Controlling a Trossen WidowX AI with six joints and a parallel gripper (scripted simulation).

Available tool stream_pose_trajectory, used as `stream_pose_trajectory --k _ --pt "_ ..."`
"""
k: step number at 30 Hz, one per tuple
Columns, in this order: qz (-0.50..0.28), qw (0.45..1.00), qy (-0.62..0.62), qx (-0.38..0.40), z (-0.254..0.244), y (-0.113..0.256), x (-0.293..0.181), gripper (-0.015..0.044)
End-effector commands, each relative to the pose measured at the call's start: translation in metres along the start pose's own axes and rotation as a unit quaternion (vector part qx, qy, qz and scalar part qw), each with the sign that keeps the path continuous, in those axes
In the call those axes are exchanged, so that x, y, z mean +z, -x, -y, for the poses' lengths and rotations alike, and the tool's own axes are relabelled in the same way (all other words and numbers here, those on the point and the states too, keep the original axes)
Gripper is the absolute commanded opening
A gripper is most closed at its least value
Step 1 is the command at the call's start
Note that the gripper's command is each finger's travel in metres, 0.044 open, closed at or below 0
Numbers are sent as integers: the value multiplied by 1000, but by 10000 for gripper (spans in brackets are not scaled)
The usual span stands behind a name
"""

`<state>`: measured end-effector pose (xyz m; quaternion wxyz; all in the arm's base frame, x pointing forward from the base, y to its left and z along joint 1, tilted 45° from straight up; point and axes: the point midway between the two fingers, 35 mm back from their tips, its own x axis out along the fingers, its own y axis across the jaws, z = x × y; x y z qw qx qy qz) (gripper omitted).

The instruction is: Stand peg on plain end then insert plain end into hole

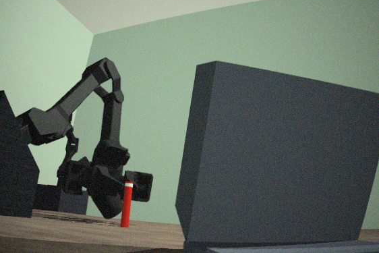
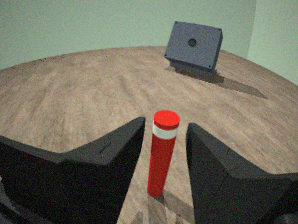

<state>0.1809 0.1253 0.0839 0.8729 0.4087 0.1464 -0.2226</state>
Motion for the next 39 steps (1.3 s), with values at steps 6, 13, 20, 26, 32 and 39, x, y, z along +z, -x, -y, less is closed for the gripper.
stream_pose_trajectory --k 6,13,20,26,32,39 --pt "0 1000 0 0 0 0 0 130" --pt "0 1000 0 0 0 0 0 182" --pt "0 1000 0 0 0 0 0 366" --pt "0 1000 0 0 0 0 0 440" --pt "-2 1000 -1 -5 -6 1 12 440" --pt "-9 1000 -4 -14 -21 6 73 440"
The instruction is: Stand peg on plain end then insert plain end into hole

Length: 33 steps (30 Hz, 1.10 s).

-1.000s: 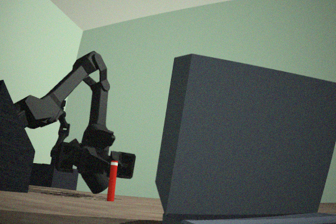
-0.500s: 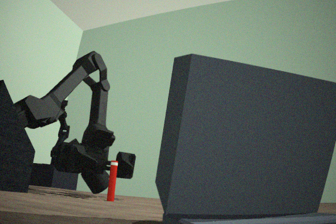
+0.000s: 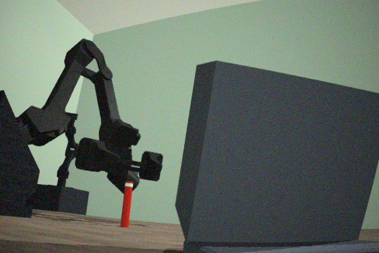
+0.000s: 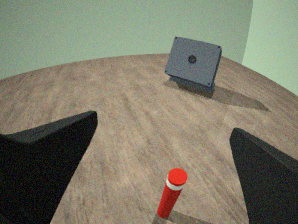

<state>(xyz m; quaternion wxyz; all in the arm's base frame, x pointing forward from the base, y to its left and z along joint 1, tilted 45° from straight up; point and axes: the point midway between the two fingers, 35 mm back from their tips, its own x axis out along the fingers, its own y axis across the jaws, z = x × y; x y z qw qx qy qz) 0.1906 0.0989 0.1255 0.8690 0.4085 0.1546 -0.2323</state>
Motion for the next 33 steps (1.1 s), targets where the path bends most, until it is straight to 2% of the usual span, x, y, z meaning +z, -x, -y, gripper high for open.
stream_pose_trajectory --k 1,8,11,19,33 --pt "-5 1000 -3 -1 -4 5 35 440" --pt "2 1000 -1 11 7 20 99 440" --pt "6 1000 1 15 12 25 112 440" --pt "-31 998 52 -26 17 18 101 440" --pt "-187 957 174 -140 38 5 68 440"
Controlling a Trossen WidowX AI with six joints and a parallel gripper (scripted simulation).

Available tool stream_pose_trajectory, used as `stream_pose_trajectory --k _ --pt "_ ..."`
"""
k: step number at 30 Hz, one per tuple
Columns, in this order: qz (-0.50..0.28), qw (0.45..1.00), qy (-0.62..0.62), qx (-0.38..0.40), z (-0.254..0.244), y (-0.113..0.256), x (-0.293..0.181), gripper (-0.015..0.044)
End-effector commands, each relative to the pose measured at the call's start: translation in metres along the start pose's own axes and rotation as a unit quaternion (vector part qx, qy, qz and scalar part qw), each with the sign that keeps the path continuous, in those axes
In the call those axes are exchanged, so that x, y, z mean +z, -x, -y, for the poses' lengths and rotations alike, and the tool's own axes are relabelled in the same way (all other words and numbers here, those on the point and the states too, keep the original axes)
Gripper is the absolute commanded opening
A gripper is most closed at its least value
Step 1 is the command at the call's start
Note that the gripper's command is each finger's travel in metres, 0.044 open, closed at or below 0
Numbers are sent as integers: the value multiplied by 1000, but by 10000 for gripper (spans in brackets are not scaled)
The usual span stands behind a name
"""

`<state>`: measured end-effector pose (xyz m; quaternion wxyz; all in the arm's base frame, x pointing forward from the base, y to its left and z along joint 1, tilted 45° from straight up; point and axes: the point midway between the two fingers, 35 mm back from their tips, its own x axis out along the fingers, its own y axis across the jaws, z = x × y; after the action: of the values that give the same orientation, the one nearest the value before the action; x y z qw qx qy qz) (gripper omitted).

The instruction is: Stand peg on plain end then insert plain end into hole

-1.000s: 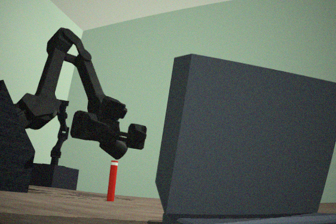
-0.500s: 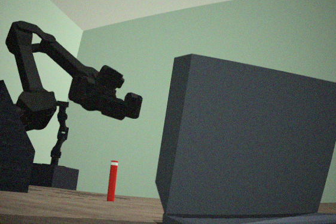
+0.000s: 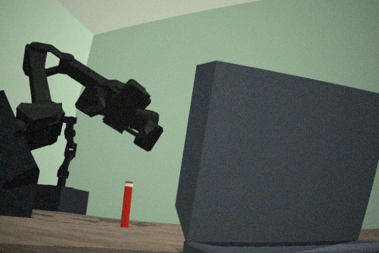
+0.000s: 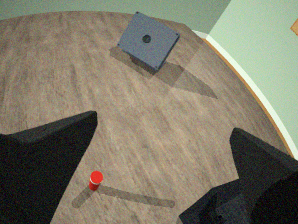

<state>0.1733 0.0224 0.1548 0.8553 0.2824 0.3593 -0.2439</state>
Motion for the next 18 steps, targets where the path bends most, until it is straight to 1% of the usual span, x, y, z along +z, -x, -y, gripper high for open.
stream_pose_trajectory --k 1,10,18 --pt "-57 997 34 -28 2 -7 -10 440" --pt "-195 976 78 -55 5 -17 -31 440" --pt "-315 944 86 -38 1 -21 -43 440"
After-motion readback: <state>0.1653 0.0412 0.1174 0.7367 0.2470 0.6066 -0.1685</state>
